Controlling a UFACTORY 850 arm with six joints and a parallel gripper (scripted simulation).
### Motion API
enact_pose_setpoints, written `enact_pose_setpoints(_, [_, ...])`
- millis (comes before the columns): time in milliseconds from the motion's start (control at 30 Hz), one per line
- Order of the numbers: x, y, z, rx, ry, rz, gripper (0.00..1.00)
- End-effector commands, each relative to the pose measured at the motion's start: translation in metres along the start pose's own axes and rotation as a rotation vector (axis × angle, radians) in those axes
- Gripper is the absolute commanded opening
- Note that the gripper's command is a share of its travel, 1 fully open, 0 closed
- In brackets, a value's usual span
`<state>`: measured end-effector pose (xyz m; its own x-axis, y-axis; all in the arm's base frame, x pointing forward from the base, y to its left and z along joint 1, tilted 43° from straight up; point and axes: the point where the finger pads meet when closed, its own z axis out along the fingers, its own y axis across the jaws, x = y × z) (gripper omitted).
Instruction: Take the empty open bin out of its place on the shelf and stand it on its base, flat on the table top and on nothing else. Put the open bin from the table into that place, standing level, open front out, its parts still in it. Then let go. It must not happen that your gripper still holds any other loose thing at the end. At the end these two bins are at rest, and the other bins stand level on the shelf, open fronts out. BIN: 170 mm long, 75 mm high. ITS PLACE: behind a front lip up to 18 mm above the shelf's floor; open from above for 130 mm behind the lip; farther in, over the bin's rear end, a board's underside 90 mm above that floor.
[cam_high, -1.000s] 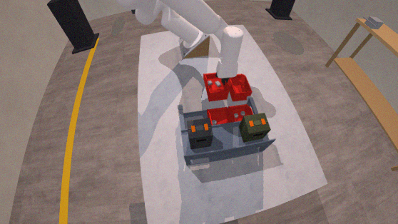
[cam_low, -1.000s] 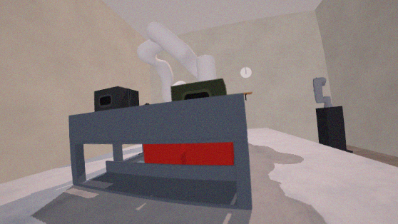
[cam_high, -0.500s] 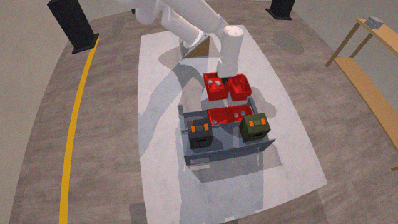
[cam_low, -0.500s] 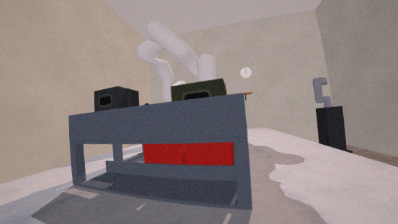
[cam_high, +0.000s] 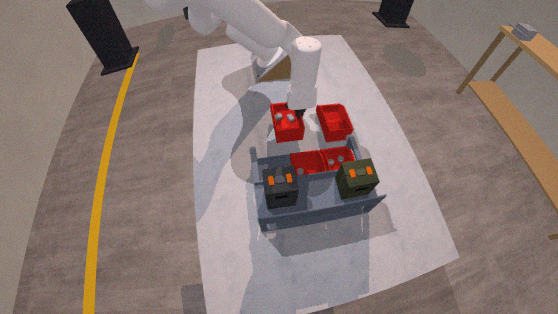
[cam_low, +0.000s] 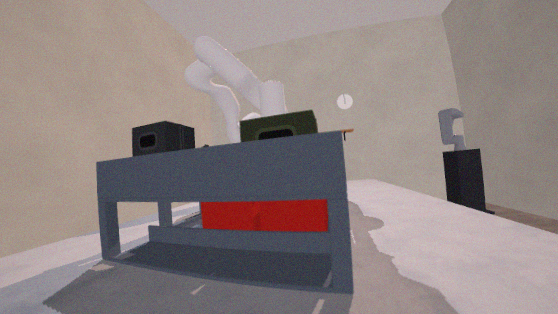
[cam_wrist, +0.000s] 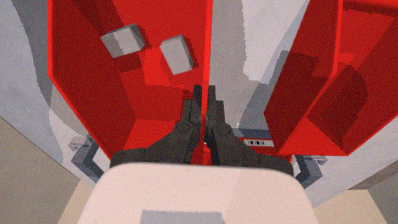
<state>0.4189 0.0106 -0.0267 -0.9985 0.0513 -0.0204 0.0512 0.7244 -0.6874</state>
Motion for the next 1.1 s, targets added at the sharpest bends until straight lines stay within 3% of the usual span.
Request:
enact_pose_setpoints(0, [0.001,-0.029,-0.001,-0.004,-0.005,0.000,0.00])
enact_pose_setpoints(267, [0.004,-0.071,0.001,-0.004,-0.005,0.001,0.00])
enact_pose_setpoints(800, [0.003,-0.073,0.001,-0.004,-0.005,0.001,0.00])
enact_pose_setpoints(1067, [-0.019,-0.073,0.001,-0.004,-0.005,0.001,0.00])
